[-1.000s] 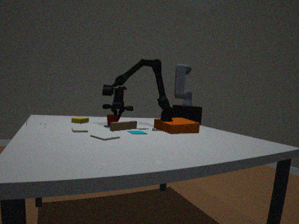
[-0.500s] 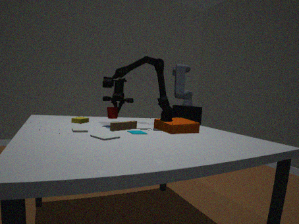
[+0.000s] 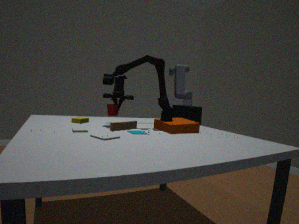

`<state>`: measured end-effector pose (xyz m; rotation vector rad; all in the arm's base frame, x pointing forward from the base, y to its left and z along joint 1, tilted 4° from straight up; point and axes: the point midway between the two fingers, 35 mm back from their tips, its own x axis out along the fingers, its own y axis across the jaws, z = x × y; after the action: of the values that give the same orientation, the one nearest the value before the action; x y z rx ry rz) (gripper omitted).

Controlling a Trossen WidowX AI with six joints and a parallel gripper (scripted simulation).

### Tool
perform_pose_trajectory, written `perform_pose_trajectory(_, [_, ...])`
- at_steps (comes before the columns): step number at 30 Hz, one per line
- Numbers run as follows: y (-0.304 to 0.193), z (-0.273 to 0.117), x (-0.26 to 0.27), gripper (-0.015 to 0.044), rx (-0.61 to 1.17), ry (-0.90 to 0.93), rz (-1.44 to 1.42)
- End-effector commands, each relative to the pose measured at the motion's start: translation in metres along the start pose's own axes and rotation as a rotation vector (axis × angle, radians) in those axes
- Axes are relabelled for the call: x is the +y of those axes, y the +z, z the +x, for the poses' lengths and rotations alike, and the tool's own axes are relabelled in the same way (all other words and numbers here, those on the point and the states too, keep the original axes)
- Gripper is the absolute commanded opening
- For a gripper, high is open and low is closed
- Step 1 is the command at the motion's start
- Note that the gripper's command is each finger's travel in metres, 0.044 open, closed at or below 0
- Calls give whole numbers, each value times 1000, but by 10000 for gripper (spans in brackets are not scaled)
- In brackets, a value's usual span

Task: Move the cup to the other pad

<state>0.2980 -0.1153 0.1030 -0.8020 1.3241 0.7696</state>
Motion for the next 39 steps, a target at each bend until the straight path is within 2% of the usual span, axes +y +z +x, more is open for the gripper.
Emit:
perform_pose_trajectory(1, [0, 1, 0, 0, 0, 1, 0])
perform_pose_trajectory(12, [4, 0, 5, 0, -1, 1, -1])
perform_pose_trajectory(39, [44, -2, 59, 0, -7, 7, -4])
